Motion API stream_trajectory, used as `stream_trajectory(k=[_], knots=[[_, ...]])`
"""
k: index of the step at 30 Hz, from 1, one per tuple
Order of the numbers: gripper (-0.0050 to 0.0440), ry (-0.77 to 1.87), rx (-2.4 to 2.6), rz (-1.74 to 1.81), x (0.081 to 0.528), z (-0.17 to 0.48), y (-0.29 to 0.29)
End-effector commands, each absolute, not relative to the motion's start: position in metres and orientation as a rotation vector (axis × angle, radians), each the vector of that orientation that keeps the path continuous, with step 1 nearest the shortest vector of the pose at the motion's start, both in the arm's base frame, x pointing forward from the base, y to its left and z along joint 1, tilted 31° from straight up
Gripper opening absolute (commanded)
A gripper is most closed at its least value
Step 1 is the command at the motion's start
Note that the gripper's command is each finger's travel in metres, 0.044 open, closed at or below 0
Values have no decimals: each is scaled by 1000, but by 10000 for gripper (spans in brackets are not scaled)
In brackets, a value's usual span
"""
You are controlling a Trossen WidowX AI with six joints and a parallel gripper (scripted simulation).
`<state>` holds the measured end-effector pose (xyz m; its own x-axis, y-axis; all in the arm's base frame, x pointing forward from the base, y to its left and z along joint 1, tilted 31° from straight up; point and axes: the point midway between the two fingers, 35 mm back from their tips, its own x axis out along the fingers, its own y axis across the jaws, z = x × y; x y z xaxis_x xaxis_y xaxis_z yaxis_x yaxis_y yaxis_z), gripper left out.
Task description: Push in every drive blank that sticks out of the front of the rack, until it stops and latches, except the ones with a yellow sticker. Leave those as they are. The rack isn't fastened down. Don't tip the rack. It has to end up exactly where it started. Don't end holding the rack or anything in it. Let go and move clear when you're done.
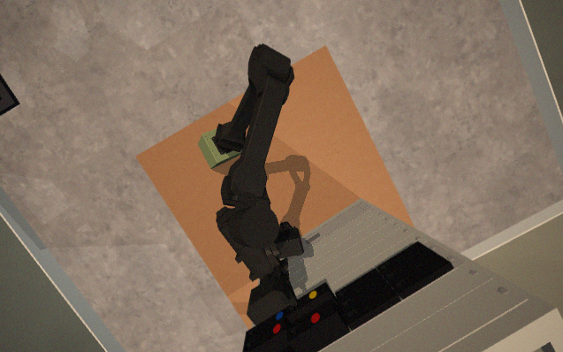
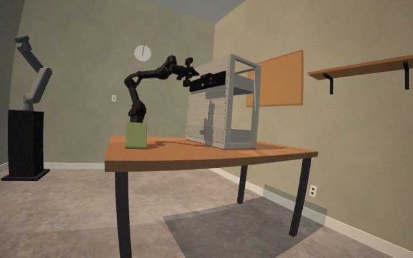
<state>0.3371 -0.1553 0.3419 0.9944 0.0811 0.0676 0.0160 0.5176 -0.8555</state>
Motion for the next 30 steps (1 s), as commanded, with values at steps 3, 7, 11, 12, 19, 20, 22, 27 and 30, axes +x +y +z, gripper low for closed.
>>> stream_trajectory(k=[3,7,11,12,19,20,22,27,30], knots=[[0,-104,-1037,33,339,353,-152],[0,-104,-1037,33,363,355,-150],[0,-104,-1037,33,374,356,-149],[0,-104,-1037,33,374,356,-149],[0,-104,-1037,33,374,356,-149],[0,-104,-1037,33,374,356,-149],[0,-104,-1037,33,374,356,-149],[0,-104,-1037,33,374,356,-149],[0,-104,-1037,33,374,356,-149]])
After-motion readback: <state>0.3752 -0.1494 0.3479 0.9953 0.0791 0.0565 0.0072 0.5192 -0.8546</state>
